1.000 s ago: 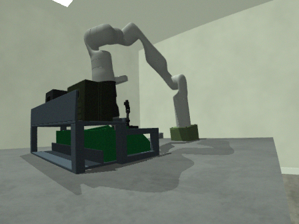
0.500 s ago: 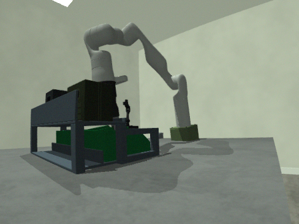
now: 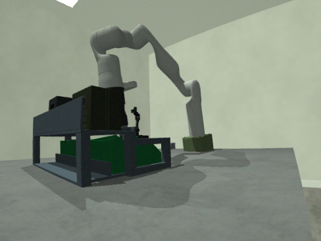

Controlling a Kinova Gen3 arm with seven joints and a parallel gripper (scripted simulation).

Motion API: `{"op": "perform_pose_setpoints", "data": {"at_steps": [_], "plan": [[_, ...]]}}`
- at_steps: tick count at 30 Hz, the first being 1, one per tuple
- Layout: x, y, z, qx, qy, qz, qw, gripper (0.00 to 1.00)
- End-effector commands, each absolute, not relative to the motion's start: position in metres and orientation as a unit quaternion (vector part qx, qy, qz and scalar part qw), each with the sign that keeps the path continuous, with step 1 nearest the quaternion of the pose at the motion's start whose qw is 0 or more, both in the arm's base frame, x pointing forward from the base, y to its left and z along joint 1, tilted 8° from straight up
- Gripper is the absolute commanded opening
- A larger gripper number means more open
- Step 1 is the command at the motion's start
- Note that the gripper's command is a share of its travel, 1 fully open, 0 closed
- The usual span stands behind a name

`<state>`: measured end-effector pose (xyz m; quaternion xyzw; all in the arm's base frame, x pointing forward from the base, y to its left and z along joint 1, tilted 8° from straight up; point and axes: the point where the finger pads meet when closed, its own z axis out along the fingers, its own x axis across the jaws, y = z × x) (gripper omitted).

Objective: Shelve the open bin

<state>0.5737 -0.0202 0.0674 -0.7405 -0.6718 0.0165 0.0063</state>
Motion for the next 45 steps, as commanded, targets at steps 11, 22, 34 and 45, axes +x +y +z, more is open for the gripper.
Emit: {"op": "perform_pose_setpoints", "data": {"at_steps": [11, 22, 34, 45], "plan": [[0.5744, -0.0203, 0.0691, -0.741, -0.672, 0.016, 0.005, 0.0], [0.5744, -0.0203, 0.0691, -0.741, -0.672, 0.015, 0.005, 0.0], [0.5741, -0.0203, 0.0679, -0.741, -0.672, 0.01, -0.001, 0.0], [0.5738, -0.0202, 0.067, -0.741, -0.672, 0.006, -0.006, 0.0]]}}
